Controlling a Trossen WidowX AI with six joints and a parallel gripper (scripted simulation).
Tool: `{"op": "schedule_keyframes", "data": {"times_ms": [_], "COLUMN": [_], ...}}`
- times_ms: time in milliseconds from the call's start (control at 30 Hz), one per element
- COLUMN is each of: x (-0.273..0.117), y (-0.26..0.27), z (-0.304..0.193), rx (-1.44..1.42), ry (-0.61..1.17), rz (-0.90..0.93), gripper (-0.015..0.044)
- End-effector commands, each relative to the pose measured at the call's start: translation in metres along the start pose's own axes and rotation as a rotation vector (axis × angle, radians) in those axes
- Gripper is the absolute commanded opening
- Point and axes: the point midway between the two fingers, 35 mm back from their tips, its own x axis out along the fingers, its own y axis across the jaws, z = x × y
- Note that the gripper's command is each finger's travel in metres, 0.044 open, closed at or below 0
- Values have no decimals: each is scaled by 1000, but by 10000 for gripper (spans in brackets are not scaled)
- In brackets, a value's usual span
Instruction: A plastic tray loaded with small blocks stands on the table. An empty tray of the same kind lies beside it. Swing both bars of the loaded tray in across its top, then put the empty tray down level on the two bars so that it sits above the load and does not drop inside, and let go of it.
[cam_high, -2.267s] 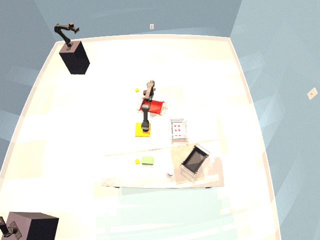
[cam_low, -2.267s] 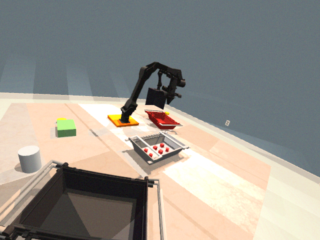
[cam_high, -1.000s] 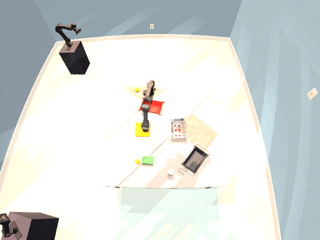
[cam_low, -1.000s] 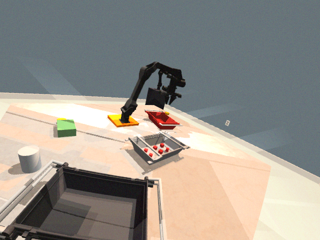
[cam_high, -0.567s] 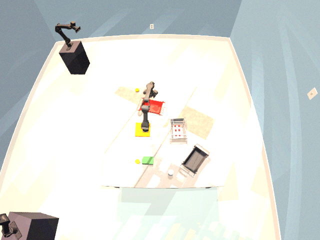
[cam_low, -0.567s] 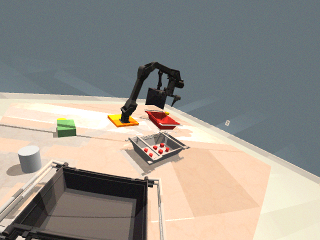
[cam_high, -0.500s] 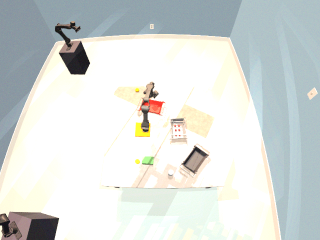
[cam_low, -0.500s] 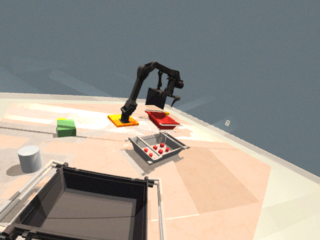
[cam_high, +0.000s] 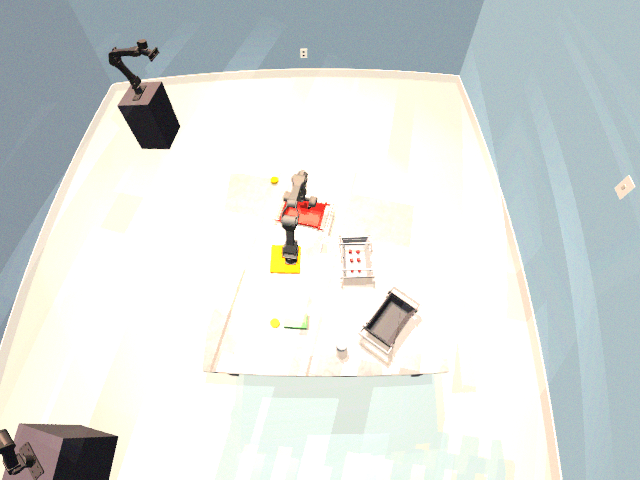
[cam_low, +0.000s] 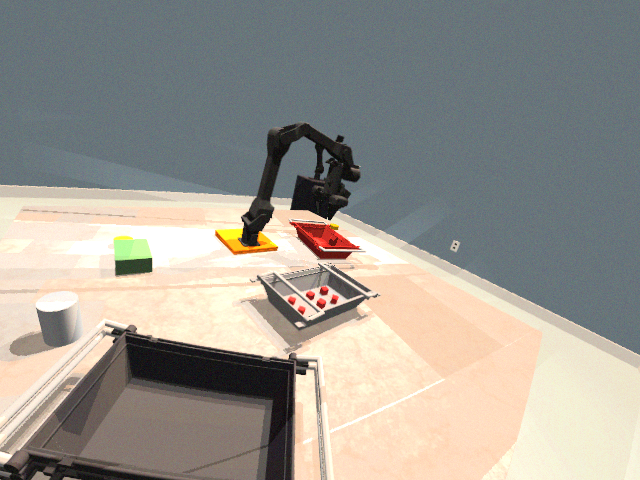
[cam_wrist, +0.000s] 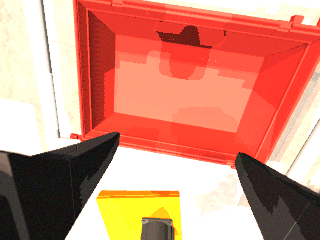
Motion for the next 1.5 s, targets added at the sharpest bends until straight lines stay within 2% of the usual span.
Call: {"op": "schedule_keyframes", "data": {"times_ms": [0, 400, 1033, 1467], "x": [18, 39, 41, 86], "y": [-2, -3, -3, -2], "z": [-33, -58, -58, -54], "rx": [843, 1562, 1578, 1578], "ry": [-24, -20, -20, -20], "rz": [7, 13, 13, 13], "gripper": [440, 440, 440, 440]}}
